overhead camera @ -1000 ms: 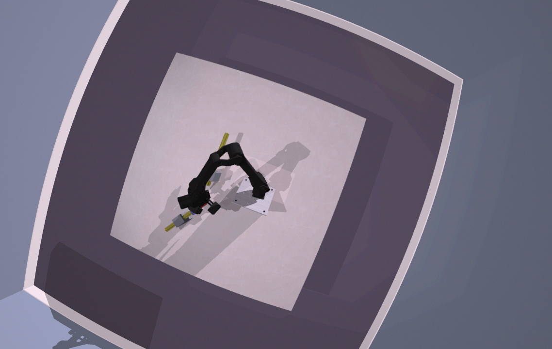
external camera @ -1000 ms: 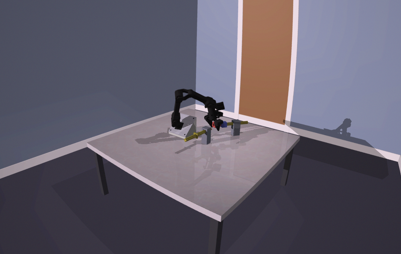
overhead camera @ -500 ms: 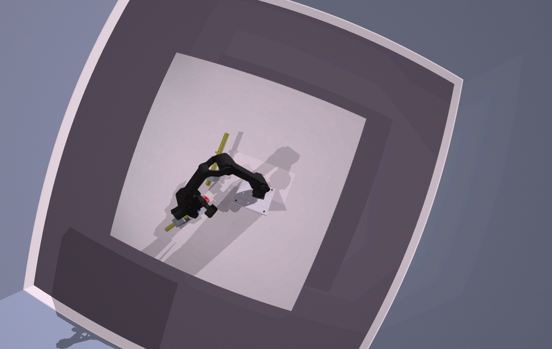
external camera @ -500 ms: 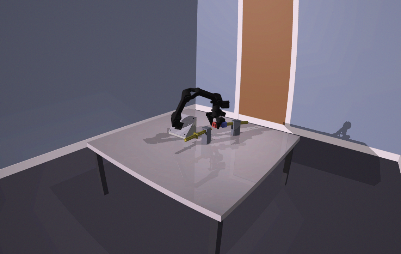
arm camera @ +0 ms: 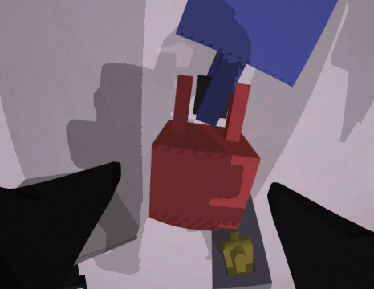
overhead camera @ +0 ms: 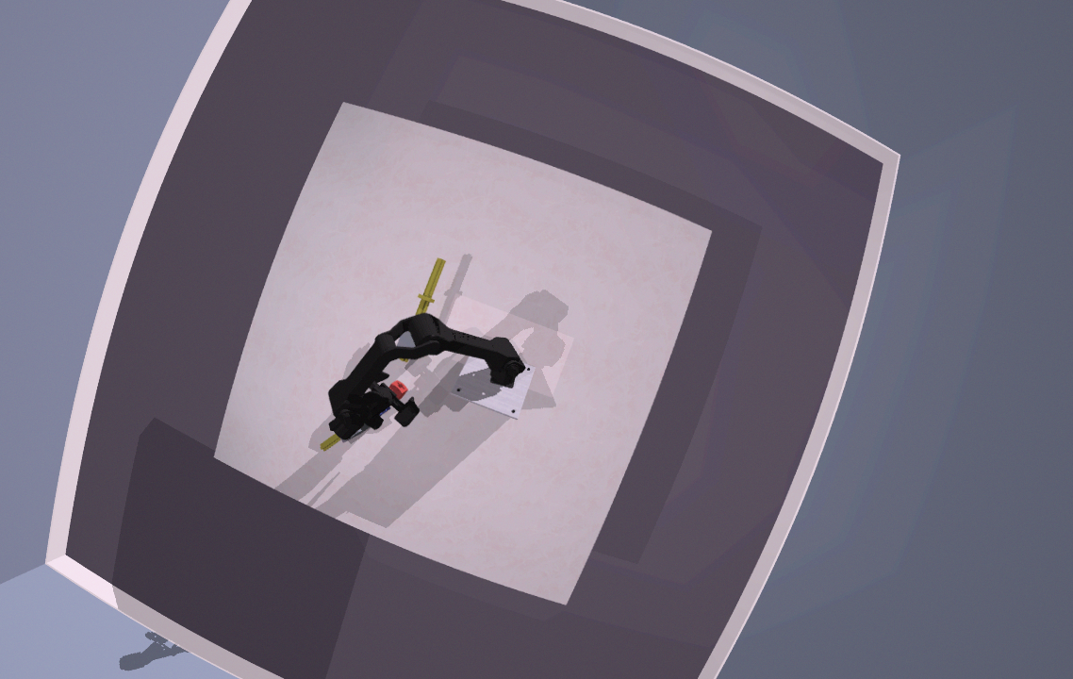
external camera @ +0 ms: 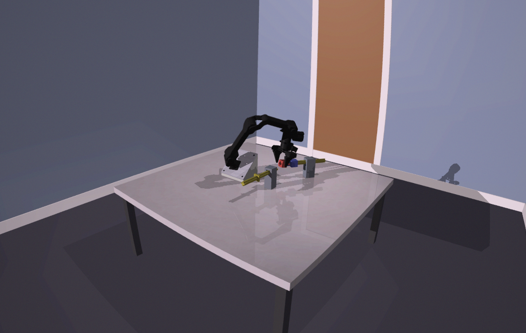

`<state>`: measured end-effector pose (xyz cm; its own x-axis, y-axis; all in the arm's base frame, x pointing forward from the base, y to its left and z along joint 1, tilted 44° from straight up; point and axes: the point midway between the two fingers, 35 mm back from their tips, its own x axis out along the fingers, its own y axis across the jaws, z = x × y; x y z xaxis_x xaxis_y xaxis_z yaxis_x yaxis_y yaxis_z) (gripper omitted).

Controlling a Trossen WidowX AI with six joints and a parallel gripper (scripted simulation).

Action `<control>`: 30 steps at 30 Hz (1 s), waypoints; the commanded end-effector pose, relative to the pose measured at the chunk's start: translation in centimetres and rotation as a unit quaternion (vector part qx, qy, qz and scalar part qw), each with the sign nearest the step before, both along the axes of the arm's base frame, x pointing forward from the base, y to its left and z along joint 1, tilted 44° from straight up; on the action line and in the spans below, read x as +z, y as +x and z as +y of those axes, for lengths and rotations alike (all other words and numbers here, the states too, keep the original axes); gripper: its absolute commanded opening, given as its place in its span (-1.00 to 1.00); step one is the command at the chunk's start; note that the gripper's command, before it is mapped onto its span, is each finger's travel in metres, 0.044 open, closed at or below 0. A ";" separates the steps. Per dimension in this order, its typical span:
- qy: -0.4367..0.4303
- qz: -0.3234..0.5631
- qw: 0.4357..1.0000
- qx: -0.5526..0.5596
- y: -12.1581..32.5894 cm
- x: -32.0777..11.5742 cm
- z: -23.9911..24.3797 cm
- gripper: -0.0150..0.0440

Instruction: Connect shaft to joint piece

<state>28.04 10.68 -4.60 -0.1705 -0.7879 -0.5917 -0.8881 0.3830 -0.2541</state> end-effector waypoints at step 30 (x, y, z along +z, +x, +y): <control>0.089 -0.288 0.936 -0.181 0.3 10.3 8.0 1.00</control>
<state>28.51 19.10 5.54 -0.0093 -0.6186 -0.7857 -0.4711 0.6958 -0.5422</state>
